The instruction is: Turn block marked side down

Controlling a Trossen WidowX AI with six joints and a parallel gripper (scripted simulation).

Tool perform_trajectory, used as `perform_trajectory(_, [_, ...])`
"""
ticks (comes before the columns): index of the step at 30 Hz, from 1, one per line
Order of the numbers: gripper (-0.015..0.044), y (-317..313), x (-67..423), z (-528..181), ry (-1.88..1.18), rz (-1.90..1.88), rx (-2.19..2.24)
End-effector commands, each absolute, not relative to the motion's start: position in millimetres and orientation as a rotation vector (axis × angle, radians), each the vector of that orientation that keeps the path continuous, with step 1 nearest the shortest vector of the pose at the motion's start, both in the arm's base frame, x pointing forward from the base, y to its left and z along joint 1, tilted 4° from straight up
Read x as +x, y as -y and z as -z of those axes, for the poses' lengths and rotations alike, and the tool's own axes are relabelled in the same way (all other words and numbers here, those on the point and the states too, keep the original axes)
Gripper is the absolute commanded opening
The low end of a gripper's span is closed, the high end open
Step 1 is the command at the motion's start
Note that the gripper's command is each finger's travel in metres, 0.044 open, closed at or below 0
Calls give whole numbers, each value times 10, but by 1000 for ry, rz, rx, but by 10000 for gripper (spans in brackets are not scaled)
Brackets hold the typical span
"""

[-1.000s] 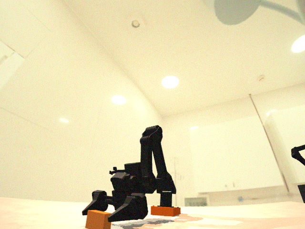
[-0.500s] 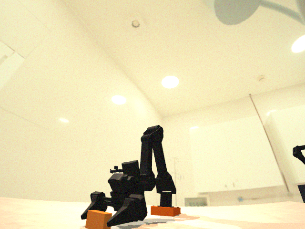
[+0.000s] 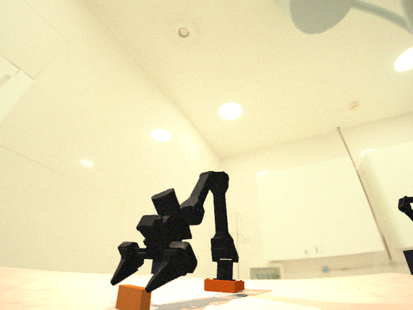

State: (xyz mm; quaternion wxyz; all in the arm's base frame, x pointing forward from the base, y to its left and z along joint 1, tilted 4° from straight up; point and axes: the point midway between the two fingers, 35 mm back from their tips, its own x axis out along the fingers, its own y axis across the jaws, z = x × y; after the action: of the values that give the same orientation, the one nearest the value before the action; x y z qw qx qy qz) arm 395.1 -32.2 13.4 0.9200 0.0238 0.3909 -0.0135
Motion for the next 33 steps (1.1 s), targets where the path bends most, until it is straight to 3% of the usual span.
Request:
perform_trajectory(1, [440, 313, 3674, -650, -1017, 24, 38])
perform_trajectory(13, [440, 315, 3701, -658, -1035, 24, 38])
perform_trajectory(33, [440, 333, 4080, -922, -1598, 13, 46])
